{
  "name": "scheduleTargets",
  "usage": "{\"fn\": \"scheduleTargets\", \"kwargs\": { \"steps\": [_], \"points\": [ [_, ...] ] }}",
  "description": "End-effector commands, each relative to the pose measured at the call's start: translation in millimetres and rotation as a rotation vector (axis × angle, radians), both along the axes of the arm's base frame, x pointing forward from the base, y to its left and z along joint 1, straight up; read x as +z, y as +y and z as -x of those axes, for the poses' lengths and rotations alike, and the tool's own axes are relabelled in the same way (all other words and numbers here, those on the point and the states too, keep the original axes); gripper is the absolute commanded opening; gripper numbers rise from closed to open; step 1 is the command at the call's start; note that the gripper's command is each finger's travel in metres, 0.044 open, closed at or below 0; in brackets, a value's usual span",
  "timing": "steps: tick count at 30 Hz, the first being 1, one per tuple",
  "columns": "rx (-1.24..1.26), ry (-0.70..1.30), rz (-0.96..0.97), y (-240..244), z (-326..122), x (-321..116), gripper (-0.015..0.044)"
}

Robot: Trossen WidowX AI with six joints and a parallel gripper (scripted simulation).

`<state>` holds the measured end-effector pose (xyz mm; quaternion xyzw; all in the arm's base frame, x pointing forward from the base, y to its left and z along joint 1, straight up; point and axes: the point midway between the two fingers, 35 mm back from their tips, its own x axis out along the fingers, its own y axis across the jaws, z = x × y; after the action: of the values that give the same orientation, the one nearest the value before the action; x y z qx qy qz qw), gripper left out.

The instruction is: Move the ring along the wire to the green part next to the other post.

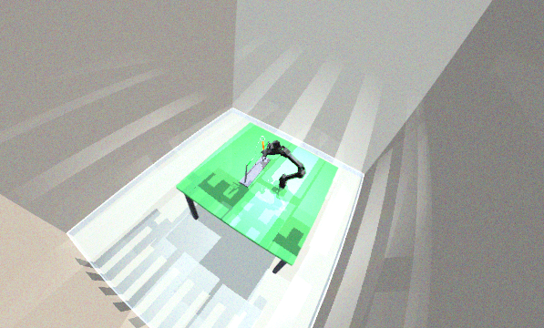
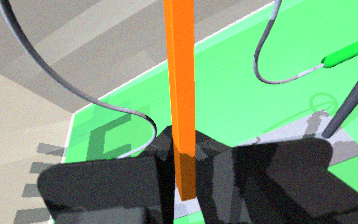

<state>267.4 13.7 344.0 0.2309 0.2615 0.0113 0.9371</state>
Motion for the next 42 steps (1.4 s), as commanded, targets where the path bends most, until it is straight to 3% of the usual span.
{"fn": "scheduleTargets", "kwargs": {
  "steps": [1, 42],
  "points": [
    [0.0, -0.008, 0.068, -2.0, 0.0, 1.6, -0.015],
    [-0.007, -0.017, 0.643, -21.6, -0.3, -2.4, -0.015]
  ]
}}
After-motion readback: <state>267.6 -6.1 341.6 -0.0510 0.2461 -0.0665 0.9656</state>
